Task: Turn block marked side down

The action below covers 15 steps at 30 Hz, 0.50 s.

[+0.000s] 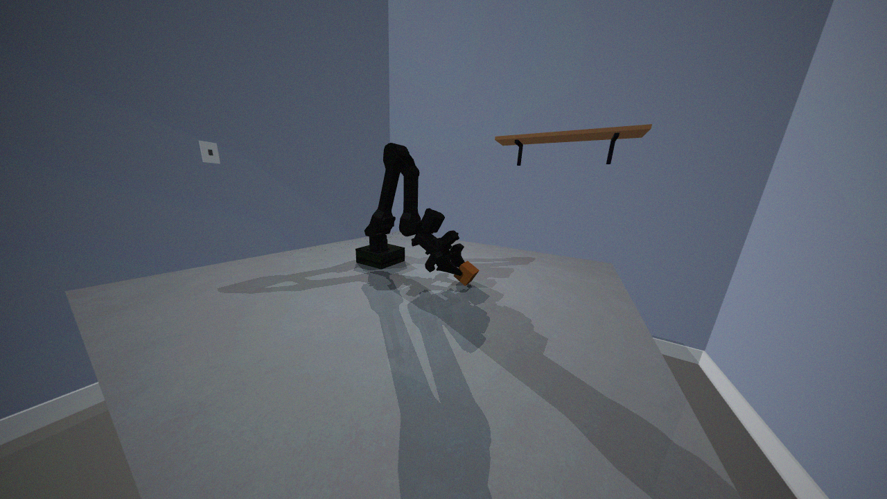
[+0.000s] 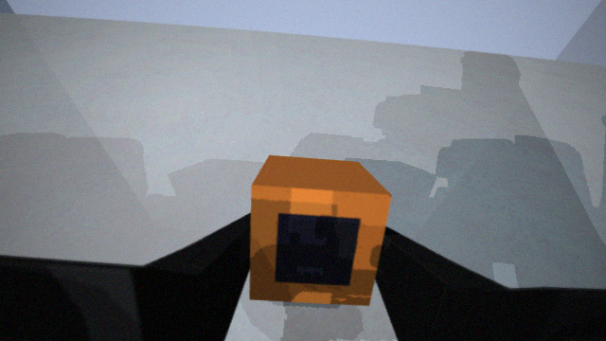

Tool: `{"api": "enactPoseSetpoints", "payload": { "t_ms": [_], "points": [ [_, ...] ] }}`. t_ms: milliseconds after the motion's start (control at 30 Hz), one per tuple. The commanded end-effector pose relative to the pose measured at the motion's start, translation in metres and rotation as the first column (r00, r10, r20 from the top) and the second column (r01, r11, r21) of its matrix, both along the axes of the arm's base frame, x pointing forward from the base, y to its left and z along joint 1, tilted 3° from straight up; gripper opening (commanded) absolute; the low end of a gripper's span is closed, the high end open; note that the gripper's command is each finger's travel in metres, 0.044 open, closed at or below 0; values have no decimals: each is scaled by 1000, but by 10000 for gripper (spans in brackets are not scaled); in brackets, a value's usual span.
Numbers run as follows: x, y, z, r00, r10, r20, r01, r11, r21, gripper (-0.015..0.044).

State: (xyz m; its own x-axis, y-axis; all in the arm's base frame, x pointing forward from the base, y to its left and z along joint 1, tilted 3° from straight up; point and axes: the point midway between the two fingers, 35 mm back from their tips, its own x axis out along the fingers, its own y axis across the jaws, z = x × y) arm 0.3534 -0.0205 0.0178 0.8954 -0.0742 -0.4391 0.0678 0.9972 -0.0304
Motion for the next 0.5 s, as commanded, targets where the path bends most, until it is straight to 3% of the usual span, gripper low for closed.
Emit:
{"api": "enactPoseSetpoints", "payload": {
  "t_ms": [0, 200, 467],
  "points": [
    [0, 1, 1, 1000, 7, 5, -7, 1000, -3, 289],
    [0, 1, 1, 1000, 7, 5, -7, 1000, -3, 440],
    [0, 1, 1, 1000, 7, 5, -7, 1000, -3, 440]
  ]
}}
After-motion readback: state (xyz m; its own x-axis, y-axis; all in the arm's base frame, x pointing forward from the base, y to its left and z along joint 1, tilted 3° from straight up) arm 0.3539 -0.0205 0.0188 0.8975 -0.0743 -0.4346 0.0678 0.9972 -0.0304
